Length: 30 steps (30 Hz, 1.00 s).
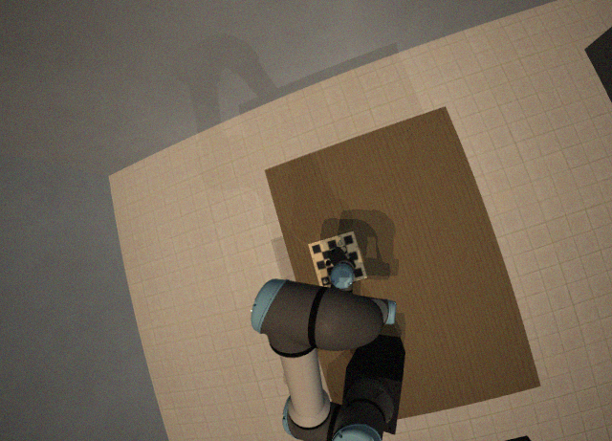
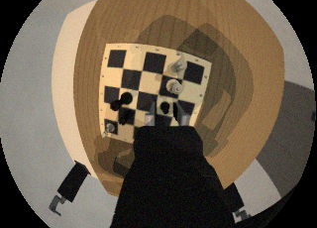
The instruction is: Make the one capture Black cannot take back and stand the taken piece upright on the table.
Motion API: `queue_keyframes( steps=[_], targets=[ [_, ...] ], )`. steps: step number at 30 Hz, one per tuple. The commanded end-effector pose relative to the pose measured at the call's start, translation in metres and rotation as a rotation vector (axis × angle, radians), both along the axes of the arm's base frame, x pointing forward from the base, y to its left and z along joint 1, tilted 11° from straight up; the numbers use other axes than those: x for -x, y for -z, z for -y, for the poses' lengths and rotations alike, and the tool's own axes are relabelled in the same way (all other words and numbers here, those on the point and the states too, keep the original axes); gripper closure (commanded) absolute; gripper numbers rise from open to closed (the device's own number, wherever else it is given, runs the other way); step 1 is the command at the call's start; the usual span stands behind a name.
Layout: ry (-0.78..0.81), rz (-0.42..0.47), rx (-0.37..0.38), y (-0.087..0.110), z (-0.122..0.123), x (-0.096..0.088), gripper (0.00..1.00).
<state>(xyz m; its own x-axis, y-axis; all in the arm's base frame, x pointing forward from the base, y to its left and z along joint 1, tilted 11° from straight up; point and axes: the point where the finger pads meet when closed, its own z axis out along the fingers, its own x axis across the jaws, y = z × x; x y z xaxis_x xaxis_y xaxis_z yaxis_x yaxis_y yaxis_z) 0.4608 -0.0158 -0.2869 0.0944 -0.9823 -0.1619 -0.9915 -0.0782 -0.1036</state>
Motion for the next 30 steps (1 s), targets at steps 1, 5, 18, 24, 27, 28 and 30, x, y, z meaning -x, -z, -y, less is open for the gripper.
queue_keyframes(
  steps=[1, 5, 18, 24, 27, 28, 30],
  targets=[
    [-0.001, 0.005, 0.003, -0.0006, 0.0007, -0.0029, 0.32],
    [-0.001, 0.005, 0.003, -0.0006, 0.0007, -0.0029, 0.32],
    [-0.001, 0.005, 0.003, -0.0006, 0.0007, -0.0029, 1.00],
    [-0.001, 0.005, 0.003, -0.0005, 0.0007, -0.0029, 1.00],
    [-0.001, 0.005, 0.003, -0.0005, 0.0007, -0.0029, 1.00],
    [-0.001, 0.005, 0.003, -0.0005, 0.0007, -0.0029, 1.00],
    [-0.001, 0.005, 0.003, -0.0005, 0.0007, -0.0029, 1.00]
  ],
)
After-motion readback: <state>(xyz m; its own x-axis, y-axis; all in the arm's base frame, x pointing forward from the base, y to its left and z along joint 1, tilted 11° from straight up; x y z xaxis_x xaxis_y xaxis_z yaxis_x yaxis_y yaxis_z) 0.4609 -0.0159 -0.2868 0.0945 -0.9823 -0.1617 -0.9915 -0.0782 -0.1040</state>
